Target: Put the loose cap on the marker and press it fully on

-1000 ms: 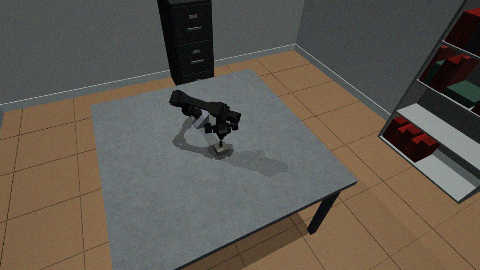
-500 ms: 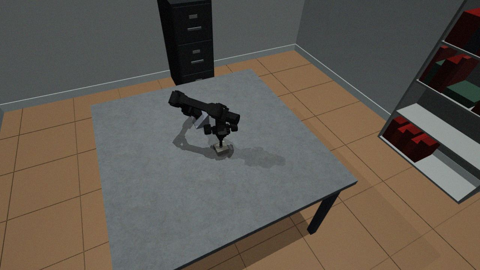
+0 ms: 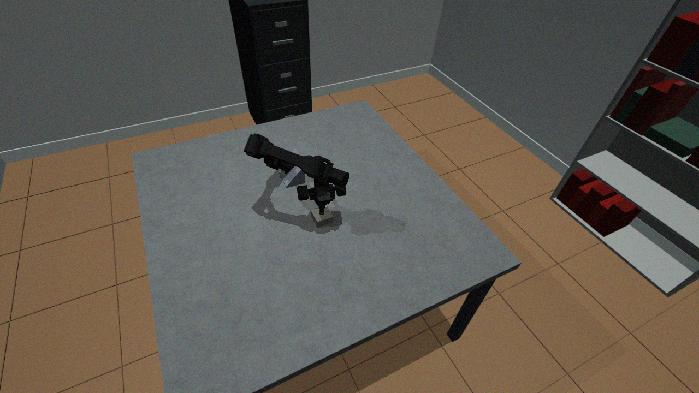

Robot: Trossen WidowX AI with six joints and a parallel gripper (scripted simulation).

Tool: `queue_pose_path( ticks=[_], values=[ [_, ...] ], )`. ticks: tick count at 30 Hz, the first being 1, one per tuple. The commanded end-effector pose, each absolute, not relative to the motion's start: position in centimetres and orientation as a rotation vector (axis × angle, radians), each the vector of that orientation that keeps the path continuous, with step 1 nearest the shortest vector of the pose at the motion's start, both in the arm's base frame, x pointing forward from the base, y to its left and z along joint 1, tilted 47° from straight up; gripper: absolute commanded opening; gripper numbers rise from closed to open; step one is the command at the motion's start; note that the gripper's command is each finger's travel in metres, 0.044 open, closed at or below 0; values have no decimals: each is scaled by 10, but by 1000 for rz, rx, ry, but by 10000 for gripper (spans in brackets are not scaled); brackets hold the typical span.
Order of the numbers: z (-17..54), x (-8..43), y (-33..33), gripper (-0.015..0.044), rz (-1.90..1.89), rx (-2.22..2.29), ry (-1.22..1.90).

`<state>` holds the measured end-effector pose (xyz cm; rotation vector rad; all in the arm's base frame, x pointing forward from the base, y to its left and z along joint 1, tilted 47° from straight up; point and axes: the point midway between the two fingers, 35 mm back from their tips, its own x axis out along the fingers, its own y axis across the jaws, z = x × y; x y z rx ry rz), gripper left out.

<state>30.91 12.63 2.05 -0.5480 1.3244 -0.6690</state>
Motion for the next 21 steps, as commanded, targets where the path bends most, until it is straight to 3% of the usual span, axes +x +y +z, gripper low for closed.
queue_pose_path(
  ticks=[1,15,21],
  values=[
    [17,310,123,0,-663,-553,1320],
    [4,311,108,0,-664,-554,1320],
    [5,311,109,157,-671,-549,1325]
  ],
)
